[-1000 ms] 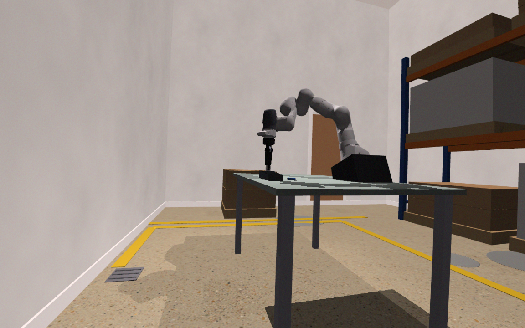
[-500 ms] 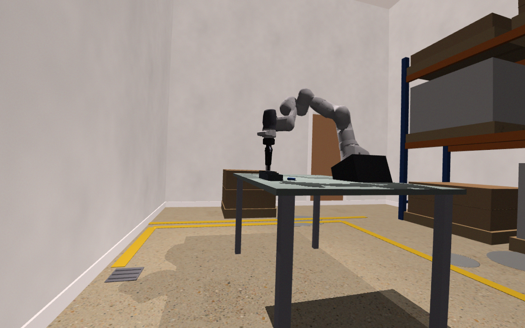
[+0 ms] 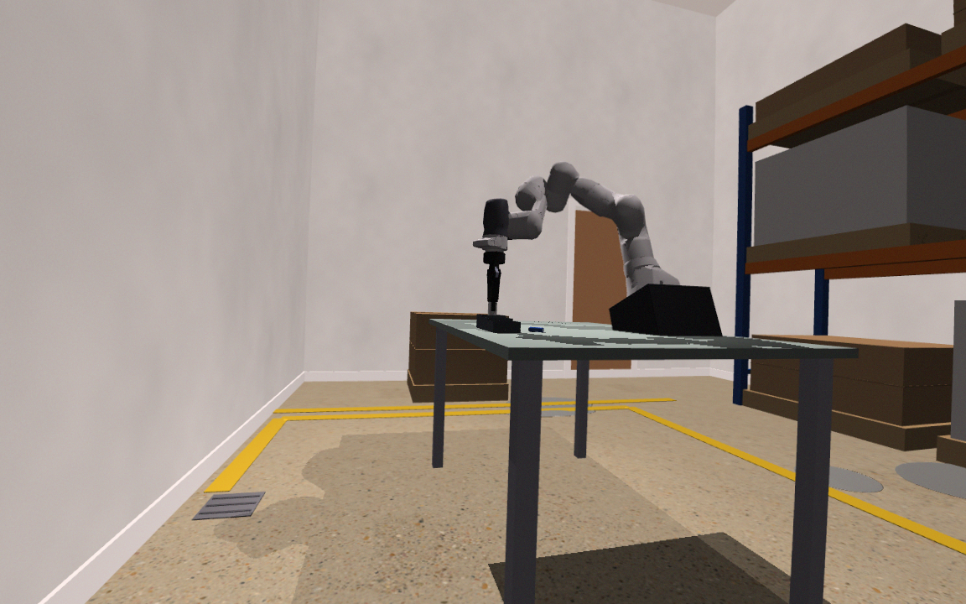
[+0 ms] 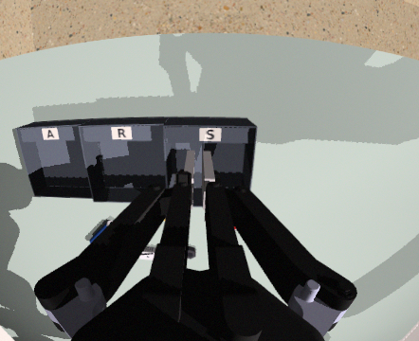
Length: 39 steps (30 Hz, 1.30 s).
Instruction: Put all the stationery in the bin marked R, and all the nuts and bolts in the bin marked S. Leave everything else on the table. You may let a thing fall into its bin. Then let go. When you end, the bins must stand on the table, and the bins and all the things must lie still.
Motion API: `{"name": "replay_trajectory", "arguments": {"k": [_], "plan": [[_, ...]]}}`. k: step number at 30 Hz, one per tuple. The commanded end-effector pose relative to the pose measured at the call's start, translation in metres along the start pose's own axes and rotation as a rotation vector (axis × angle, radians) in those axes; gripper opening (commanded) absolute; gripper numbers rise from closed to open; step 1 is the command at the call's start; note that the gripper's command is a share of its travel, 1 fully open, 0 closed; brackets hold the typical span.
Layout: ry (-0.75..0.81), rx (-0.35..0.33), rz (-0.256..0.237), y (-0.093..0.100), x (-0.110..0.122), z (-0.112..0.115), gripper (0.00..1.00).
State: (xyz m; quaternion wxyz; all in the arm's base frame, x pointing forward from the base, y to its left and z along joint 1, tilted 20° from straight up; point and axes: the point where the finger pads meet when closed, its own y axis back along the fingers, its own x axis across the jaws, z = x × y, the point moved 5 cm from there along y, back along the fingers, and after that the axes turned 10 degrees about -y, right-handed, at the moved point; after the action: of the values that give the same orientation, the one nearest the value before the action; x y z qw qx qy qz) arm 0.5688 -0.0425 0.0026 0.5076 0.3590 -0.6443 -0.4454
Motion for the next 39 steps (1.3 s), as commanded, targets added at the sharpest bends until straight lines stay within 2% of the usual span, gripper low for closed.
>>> {"name": "replay_trajectory", "arguments": {"k": [1,13,21,39], "plan": [[-0.002,-0.004,0.001,0.005,0.001,0.001,0.05],[-0.002,-0.004,0.001,0.018,0.001,0.001,0.05],[-0.002,-0.004,0.001,0.05,0.001,0.001,0.05],[-0.002,-0.004,0.001,0.051,0.001,0.001,0.05]]}}
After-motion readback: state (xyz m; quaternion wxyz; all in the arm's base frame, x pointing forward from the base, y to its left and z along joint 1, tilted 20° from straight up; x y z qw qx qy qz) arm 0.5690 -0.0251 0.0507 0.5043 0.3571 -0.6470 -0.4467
